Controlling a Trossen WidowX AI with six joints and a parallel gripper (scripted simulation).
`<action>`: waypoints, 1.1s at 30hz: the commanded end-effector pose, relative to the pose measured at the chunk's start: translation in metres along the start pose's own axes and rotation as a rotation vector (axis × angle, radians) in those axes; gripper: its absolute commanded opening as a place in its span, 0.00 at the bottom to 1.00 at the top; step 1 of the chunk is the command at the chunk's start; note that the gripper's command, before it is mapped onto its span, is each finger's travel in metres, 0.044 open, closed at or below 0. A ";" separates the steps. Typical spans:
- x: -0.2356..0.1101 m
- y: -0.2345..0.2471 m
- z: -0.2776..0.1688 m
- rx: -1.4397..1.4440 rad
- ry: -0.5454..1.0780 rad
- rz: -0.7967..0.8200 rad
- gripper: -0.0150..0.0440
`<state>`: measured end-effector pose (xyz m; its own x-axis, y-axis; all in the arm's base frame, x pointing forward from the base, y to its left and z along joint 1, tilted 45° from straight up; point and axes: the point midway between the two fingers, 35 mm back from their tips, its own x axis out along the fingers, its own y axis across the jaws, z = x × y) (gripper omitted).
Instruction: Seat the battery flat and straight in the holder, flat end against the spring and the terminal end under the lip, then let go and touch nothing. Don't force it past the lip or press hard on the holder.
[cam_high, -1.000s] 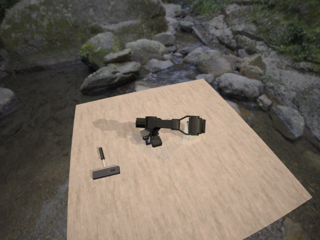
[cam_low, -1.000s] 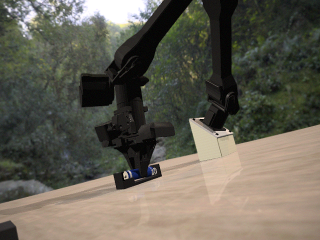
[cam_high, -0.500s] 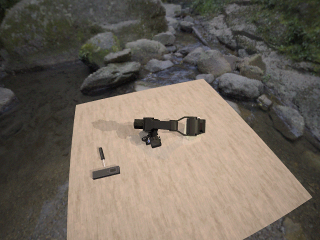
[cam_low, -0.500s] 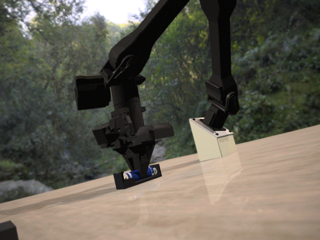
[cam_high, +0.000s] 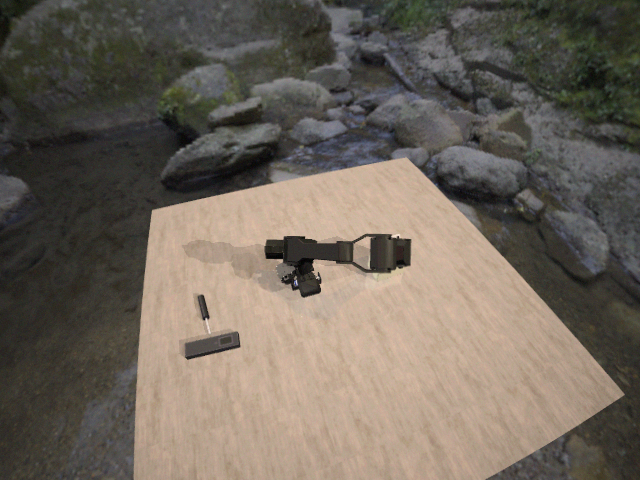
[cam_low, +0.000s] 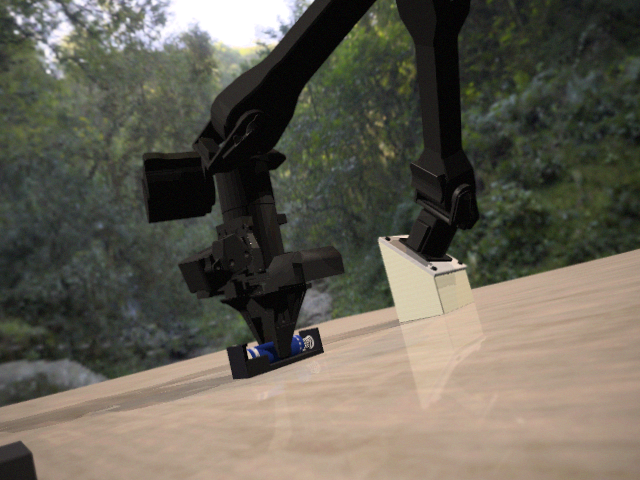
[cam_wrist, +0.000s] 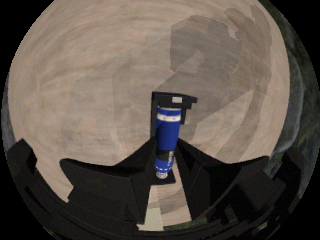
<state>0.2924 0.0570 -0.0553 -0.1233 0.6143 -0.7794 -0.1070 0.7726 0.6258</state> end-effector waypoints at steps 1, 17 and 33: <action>0.000 0.000 0.005 0.002 -0.003 0.001 0.36; 0.000 0.000 0.005 0.002 -0.004 0.000 0.54; -0.014 -0.002 0.003 0.002 0.001 0.000 0.54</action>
<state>0.2940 0.0485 -0.0475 -0.1314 0.6176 -0.7754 -0.0942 0.7709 0.6299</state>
